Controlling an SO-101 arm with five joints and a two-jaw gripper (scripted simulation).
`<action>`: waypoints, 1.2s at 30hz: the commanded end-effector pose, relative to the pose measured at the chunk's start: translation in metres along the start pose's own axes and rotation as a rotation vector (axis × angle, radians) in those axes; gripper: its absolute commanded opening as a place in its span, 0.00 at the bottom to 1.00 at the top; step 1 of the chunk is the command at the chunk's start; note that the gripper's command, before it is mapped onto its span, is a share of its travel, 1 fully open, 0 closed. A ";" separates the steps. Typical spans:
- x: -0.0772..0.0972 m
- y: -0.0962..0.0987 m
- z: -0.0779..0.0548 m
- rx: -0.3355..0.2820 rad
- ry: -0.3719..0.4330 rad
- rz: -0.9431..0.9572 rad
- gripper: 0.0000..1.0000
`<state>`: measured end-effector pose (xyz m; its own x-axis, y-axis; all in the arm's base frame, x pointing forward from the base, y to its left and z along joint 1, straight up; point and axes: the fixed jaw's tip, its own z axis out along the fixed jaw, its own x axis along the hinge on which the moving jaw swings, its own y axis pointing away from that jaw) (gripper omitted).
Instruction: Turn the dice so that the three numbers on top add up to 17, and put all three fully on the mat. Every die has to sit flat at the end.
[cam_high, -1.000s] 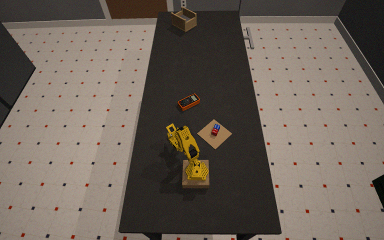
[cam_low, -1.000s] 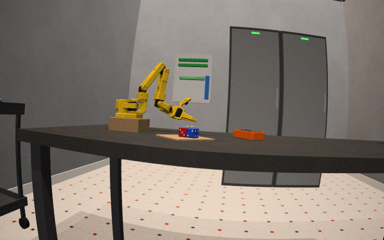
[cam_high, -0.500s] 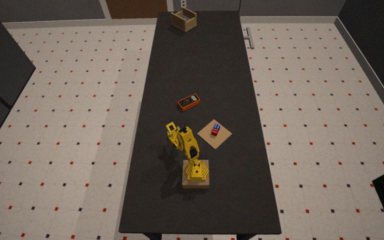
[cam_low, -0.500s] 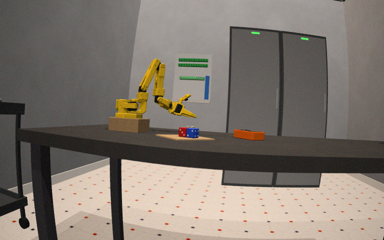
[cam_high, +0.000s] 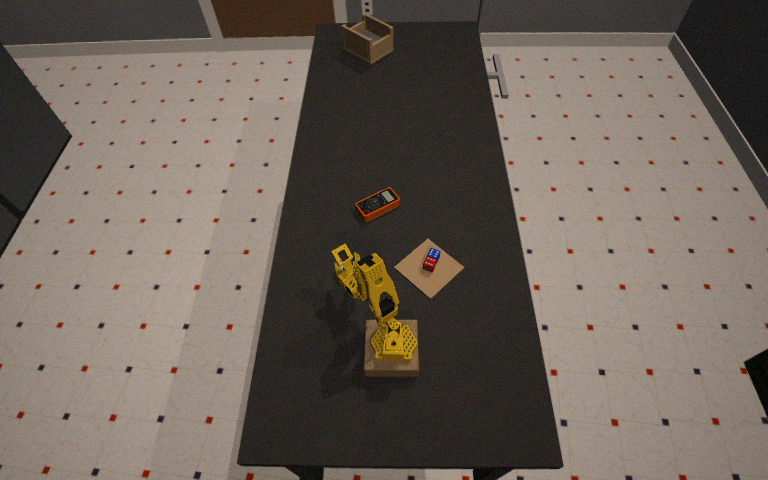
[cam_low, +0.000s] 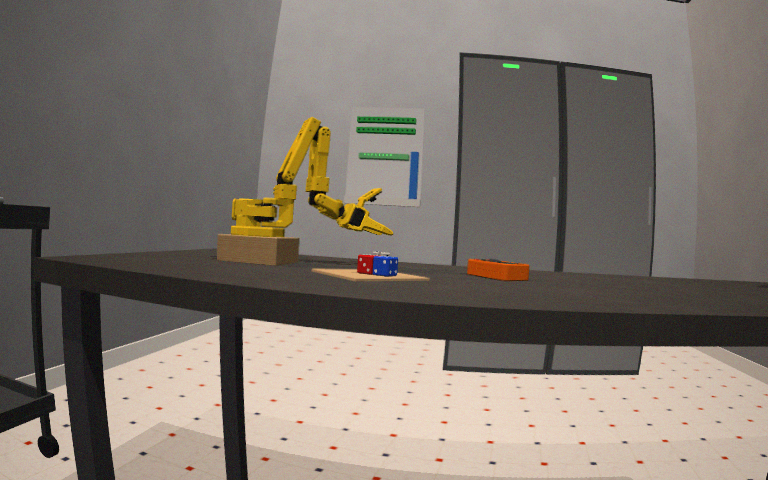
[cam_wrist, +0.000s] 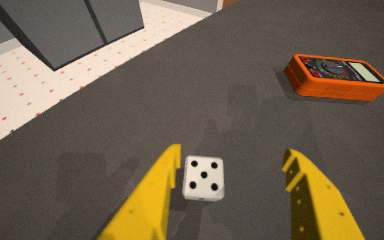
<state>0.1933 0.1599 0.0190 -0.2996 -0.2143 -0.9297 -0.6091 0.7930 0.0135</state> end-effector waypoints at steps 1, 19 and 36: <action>0.000 0.002 -0.001 -0.008 0.003 -0.009 0.36; -0.087 0.003 -0.013 -0.012 -0.362 -0.008 0.35; -0.116 0.004 -0.025 -0.014 -0.492 -0.007 0.35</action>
<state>0.2098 0.1728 0.1367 0.0875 0.0865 -0.9924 -0.6151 0.7883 0.0145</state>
